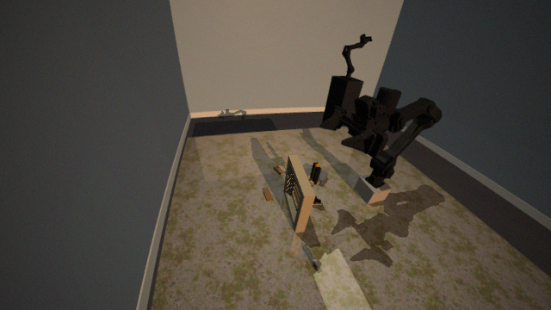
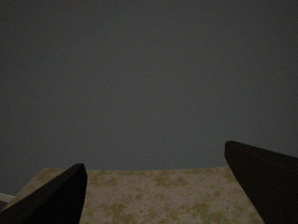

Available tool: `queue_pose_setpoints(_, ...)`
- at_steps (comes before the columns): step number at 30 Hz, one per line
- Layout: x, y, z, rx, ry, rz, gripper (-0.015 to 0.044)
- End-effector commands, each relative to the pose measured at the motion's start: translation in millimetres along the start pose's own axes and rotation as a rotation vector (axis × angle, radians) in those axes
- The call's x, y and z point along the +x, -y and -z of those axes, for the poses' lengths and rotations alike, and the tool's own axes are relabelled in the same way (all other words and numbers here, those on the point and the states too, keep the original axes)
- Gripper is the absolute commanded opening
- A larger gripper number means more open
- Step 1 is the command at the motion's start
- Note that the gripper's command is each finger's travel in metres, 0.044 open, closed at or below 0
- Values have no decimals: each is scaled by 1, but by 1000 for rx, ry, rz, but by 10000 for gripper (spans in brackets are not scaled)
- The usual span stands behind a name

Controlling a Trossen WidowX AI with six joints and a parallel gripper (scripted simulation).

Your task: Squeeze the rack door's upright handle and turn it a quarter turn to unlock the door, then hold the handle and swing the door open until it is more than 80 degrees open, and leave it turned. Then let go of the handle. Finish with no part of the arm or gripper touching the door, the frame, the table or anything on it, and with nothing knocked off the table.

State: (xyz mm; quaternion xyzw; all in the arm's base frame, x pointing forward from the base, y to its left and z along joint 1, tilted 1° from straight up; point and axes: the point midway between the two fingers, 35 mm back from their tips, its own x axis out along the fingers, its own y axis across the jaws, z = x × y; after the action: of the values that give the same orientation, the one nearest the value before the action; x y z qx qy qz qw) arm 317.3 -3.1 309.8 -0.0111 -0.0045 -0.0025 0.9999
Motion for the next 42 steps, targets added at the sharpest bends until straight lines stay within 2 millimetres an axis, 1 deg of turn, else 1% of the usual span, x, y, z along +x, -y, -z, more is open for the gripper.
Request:
queue_pose_setpoints(1, 1, 0, 1, 0, -5, 1, 374)
queue_pose_setpoints(4, 7, 4, 8, 1, -74, 12, 295)
queue_pose_setpoints(12, 23, 19, 37, 12, -312, 50, 295)
queue_pose_setpoints(21, 29, 35, 68, 37, -579, 90, 295)
queue_pose_setpoints(31, 21, 53, 98, 80, -875, 132, 295)
queue_pose_setpoints(42, 0, 68, 122, 145, -1199, 169, 295)
